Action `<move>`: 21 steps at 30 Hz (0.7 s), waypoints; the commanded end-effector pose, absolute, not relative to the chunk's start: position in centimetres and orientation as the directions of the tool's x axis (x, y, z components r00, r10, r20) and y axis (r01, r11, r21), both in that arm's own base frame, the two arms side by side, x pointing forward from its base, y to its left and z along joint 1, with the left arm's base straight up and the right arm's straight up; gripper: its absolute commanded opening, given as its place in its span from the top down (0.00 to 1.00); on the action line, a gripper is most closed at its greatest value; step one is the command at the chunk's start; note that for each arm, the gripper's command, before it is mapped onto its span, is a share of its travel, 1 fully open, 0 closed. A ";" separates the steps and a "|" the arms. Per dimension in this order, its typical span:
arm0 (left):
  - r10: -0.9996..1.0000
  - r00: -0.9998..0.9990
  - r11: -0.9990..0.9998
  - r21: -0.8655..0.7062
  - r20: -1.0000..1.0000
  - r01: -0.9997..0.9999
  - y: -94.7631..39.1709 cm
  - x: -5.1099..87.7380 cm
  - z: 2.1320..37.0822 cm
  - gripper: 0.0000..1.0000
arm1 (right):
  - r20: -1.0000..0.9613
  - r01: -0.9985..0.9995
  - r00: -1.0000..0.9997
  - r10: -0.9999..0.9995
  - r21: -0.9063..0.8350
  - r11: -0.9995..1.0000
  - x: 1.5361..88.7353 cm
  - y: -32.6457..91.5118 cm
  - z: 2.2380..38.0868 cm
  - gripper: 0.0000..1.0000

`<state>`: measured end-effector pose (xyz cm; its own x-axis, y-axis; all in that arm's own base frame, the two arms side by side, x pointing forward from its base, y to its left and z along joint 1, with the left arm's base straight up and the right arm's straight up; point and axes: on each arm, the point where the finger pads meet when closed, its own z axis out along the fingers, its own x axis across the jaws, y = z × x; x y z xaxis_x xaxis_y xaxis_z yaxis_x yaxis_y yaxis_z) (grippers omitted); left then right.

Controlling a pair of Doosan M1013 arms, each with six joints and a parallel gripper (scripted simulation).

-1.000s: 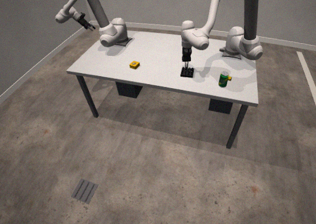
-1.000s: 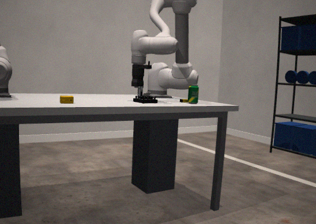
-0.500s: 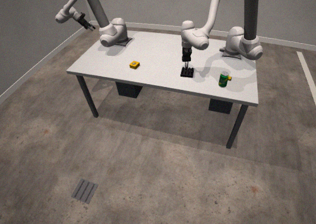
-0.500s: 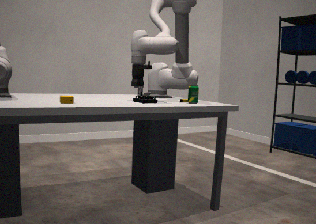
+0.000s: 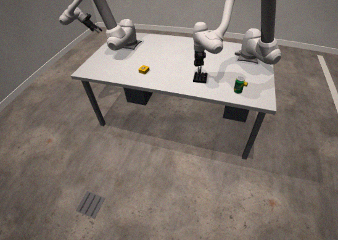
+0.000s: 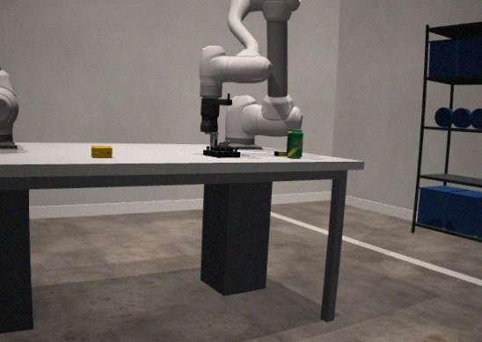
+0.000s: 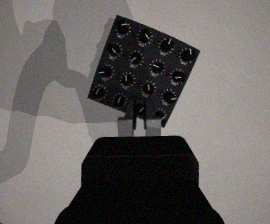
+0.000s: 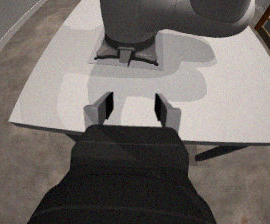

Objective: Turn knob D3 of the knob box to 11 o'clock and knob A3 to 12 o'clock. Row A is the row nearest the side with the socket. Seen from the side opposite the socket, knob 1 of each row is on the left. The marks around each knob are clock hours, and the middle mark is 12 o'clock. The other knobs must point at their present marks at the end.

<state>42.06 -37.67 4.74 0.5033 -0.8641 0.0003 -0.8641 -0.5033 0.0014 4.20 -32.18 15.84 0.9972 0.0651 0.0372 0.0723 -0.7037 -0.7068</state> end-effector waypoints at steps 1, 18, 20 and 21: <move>-0.834 0.552 -0.552 0.000 0.001 -0.834 -37.7 42.1 4.8 0.70 | 0.038 0.072 0.997 0.065 -0.706 -0.704 4.2 -32.2 15.9 0.00; -0.566 0.824 -0.824 0.000 0.001 -0.566 -37.7 42.1 4.8 0.70 | 0.038 0.072 0.997 0.065 -0.706 -0.704 4.2 -32.2 15.9 0.00; -0.522 0.853 -0.853 0.000 0.001 -0.522 -37.7 42.1 4.8 0.70 | 0.038 0.072 0.997 0.065 -0.706 -0.704 4.2 -32.2 15.9 0.00; -0.499 0.867 -0.867 0.000 0.001 -0.499 -37.7 42.1 4.8 0.70 | 0.038 0.072 0.997 0.065 -0.706 -0.704 4.2 -32.2 15.9 0.00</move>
<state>42.05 -37.68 4.74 0.8341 -0.5516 -0.0009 -0.5516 -0.8341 0.0044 4.20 -32.18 15.84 0.9972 0.0651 0.0372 0.0723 -0.7037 -0.7068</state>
